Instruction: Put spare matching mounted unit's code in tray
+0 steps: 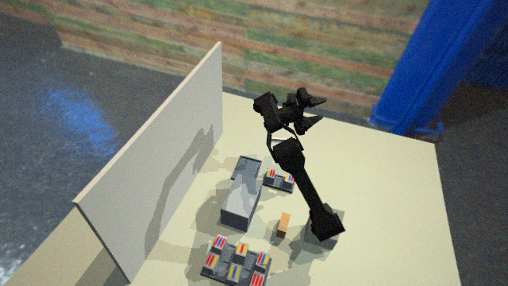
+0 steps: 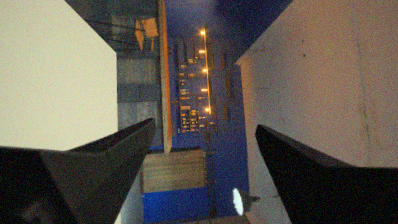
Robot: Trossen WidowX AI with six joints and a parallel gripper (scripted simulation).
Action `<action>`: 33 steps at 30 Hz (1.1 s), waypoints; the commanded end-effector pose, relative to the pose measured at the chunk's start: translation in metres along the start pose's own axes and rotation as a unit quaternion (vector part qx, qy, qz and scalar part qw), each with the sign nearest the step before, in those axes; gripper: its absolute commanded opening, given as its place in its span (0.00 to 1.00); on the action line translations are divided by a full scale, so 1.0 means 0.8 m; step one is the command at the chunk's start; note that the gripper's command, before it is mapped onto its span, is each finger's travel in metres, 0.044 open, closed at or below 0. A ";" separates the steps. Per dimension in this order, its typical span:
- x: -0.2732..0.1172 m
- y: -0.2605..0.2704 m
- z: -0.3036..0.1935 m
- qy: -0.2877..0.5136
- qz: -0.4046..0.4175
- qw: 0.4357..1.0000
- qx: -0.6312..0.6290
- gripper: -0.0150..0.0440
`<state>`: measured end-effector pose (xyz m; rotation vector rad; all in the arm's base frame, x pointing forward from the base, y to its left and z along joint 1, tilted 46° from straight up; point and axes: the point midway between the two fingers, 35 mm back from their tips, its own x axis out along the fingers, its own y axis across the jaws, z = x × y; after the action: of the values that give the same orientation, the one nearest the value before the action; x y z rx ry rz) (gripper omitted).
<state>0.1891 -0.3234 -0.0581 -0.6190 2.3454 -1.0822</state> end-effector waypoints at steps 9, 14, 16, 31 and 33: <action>-0.013 0.007 -0.003 0.000 0.042 0.999 -0.014 1.00; -0.068 0.030 -0.014 -0.018 0.188 0.980 -0.068 1.00; -0.094 0.039 -0.019 -0.034 0.244 0.965 -0.092 1.00; -0.351 0.060 -0.100 -0.253 0.594 0.710 -0.282 1.00; -0.388 0.053 -0.120 -0.290 0.626 0.657 -0.304 1.00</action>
<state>0.3379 -0.1041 -0.0002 0.4011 1.9558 0.2831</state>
